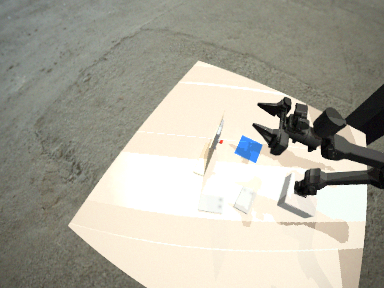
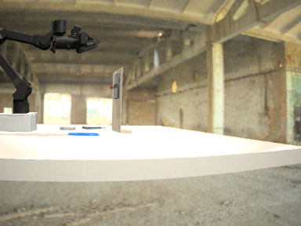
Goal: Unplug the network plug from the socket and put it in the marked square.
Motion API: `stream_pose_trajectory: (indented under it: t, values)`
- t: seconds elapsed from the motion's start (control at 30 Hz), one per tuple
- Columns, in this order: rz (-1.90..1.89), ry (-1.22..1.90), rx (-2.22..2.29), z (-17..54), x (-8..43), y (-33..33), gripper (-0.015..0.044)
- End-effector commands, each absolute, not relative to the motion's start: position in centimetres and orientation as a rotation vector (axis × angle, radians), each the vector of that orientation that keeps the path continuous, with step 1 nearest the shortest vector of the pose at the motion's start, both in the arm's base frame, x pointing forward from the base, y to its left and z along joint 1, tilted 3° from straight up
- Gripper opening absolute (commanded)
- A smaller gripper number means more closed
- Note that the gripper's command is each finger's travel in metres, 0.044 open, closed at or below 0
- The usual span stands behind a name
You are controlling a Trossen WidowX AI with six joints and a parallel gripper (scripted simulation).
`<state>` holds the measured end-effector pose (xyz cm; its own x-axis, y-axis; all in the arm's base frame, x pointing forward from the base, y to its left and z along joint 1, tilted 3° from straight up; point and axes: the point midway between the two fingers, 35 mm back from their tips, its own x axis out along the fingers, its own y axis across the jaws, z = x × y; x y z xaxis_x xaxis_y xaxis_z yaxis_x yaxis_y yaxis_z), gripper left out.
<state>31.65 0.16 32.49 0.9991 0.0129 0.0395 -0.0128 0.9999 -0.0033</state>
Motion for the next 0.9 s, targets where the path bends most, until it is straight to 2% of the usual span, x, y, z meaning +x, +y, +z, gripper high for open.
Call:
stream_pose_trajectory:
  t: [0.0,0.27,0.87]
  values:
    - [0.014,-0.039,0.003,32.4,31.7,0.2,0.0374]
    - [0.066,-0.011,0.256,28.4,32.9,-0.4,0.0164]
    - [0.162,0.113,0.895,18.8,31.9,-1.7,0.0156]
